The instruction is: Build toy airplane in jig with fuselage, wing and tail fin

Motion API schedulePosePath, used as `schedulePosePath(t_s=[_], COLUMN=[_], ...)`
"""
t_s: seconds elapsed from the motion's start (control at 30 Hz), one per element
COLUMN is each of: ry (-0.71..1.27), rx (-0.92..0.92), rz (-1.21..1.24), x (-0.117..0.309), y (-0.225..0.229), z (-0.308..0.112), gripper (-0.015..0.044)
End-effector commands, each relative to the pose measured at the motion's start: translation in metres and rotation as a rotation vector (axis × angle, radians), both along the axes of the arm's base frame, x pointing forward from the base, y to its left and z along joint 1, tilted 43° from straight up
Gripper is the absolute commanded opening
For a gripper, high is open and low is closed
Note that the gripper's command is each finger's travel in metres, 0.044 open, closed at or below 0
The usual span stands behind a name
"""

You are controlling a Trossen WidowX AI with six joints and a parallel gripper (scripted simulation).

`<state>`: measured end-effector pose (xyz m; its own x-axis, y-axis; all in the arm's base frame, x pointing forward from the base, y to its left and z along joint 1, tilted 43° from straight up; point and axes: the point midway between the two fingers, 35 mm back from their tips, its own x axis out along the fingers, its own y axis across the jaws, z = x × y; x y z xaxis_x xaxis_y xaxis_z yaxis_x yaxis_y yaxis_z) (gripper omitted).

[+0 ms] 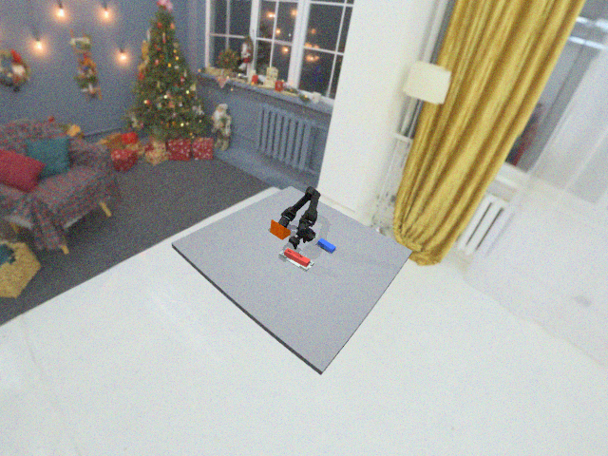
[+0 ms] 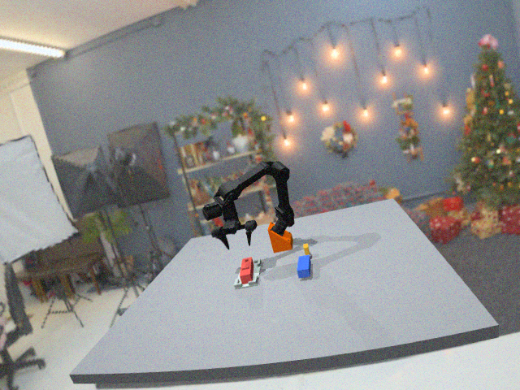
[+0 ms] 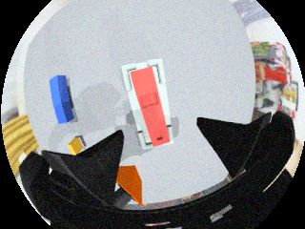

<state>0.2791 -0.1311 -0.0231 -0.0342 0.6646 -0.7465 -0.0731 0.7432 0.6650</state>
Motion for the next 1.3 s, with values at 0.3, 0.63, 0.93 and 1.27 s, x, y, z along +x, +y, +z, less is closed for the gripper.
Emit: schedulePosePath(t_s=[0.3,0.63,0.93,1.27], ry=[0.021,0.023,0.023,0.022], rx=[-0.033,0.014,0.016,0.016], rz=[-0.024,-0.011,-0.011,-0.011], x=[0.050,0.047,0.045,0.045], y=[0.095,0.211,0.235,0.246], z=[0.076,0.159,0.134,0.121], gripper=[0.0440,0.0440,0.0440,0.0440])
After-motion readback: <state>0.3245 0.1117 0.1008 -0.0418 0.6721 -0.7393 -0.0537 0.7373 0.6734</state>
